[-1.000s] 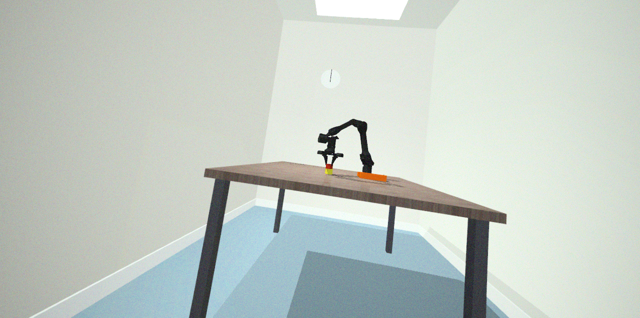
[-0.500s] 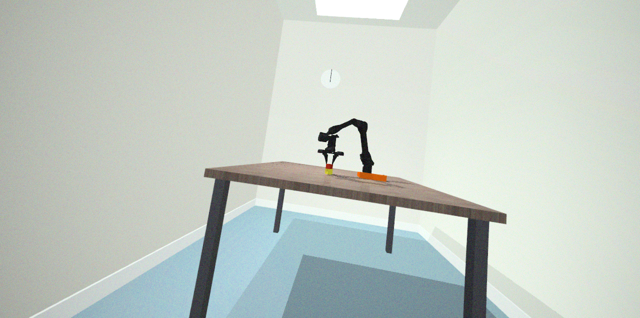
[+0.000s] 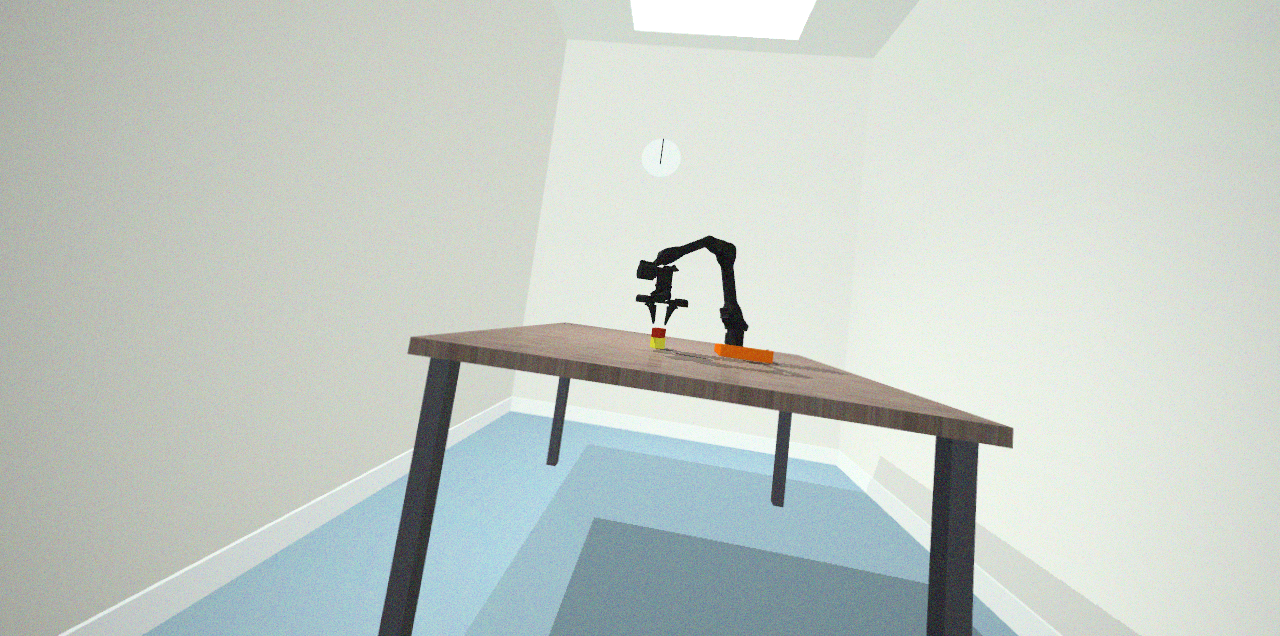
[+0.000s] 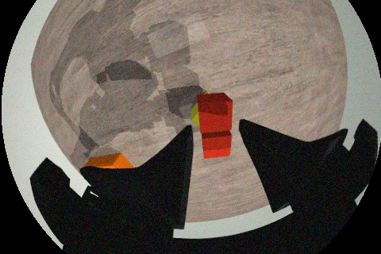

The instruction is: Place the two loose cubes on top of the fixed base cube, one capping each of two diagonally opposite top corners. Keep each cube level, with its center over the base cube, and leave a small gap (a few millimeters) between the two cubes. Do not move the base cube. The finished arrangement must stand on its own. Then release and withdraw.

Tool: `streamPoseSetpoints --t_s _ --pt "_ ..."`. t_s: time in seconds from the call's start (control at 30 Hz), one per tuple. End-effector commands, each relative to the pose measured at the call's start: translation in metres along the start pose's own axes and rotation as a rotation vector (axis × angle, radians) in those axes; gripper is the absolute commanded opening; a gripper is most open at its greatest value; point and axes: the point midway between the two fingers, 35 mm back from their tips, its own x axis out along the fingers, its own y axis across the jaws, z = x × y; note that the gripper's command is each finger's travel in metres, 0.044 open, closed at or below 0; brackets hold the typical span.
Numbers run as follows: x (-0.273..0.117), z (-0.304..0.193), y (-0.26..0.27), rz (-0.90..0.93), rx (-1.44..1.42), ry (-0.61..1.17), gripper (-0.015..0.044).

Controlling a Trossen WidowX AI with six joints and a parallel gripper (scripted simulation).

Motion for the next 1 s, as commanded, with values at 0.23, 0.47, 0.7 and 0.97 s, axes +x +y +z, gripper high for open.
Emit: streamPoseSetpoints --t_s 0.23,0.47,0.7,0.97 --pt "-0.015 0.001 -0.002 -0.01 0.005 -0.008 0.0205" --pt "-0.023 0.001 -0.002 -0.01 0.005 -0.008 0.0205" --pt "-0.03 0.001 -0.002 -0.01 0.005 -0.008 0.0205" --pt "-0.038 0.001 -0.002 -0.01 0.005 -0.009 0.0205"
